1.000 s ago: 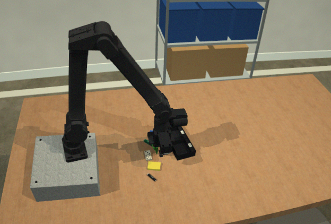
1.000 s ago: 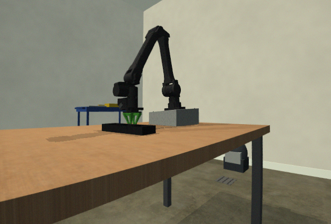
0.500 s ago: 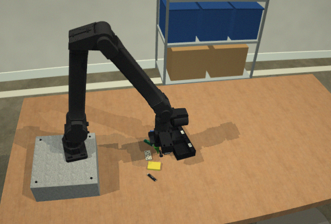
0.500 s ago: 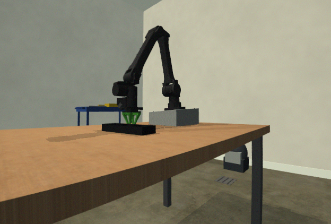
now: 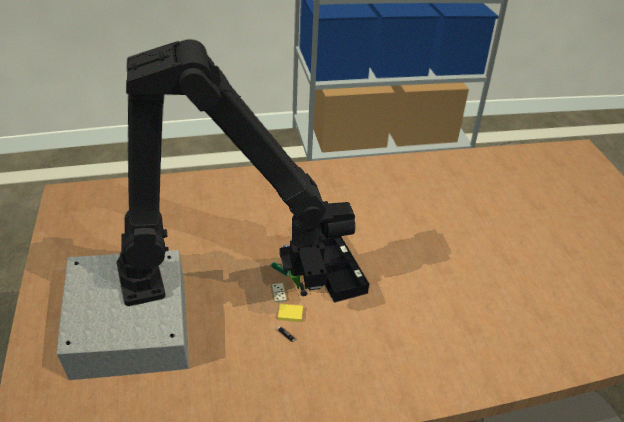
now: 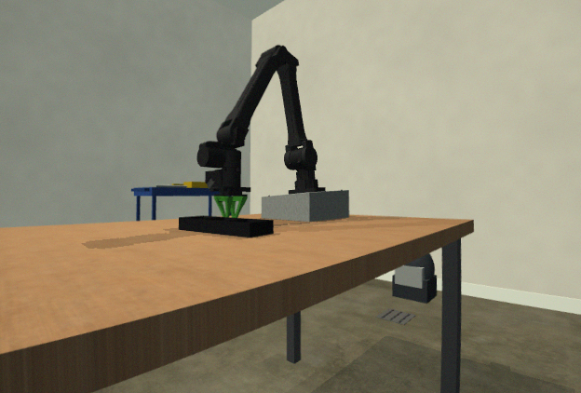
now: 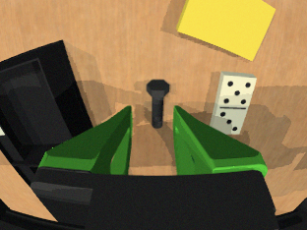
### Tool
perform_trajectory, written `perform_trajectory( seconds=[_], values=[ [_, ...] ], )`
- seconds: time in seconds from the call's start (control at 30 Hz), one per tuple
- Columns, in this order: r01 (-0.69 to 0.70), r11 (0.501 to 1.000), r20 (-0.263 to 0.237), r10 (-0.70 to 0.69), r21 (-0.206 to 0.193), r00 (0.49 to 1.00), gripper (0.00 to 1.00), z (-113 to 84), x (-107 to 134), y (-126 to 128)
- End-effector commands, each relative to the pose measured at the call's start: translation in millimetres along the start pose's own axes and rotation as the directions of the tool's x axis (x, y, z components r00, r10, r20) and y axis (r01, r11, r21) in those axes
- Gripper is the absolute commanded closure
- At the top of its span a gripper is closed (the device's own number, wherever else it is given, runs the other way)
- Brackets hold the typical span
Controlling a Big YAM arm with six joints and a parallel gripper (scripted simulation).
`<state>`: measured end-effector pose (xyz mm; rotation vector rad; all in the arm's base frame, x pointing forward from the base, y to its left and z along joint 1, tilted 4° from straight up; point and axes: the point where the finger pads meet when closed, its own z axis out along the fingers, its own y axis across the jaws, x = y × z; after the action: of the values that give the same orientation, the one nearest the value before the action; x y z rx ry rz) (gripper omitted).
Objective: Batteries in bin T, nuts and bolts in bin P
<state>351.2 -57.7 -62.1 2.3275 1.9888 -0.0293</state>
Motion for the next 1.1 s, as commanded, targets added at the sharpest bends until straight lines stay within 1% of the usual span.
perform_trajectory(
  seconds=[0.0,0.03,0.07,0.1,0.4,0.53,0.6,0.87,0.9,1.07],
  values=[
    [0.005,1.0,0.005,-0.005,-0.012,1.0,0.71,-1.3,-4,-3],
    [0.005,1.0,0.005,-0.005,-0.017,1.0,0.71,-2.3,-4,-2],
    [0.006,1.0,0.005,-0.006,0.004,1.0,0.71,5.7,-4,-7],
    [0.005,1.0,0.005,-0.005,0.008,1.0,0.71,8.3,-4,-7],
    [0.007,1.0,0.005,-0.007,0.008,1.0,0.71,17.7,-3,-7],
    [0.008,1.0,0.005,-0.008,0.008,1.0,0.71,18.1,-3,-7],
    [0.007,1.0,0.005,-0.007,-0.002,1.0,0.71,14.9,-3,-5],
    [0.006,1.0,0.005,-0.006,-0.001,1.0,0.71,15.2,-3,-5],
    [0.006,1.0,0.005,-0.006,-0.002,1.0,0.91,15.1,-3,-5],
    [0.006,1.0,0.005,-0.006,-0.003,1.0,0.91,14.8,-3,-5]
  ],
)
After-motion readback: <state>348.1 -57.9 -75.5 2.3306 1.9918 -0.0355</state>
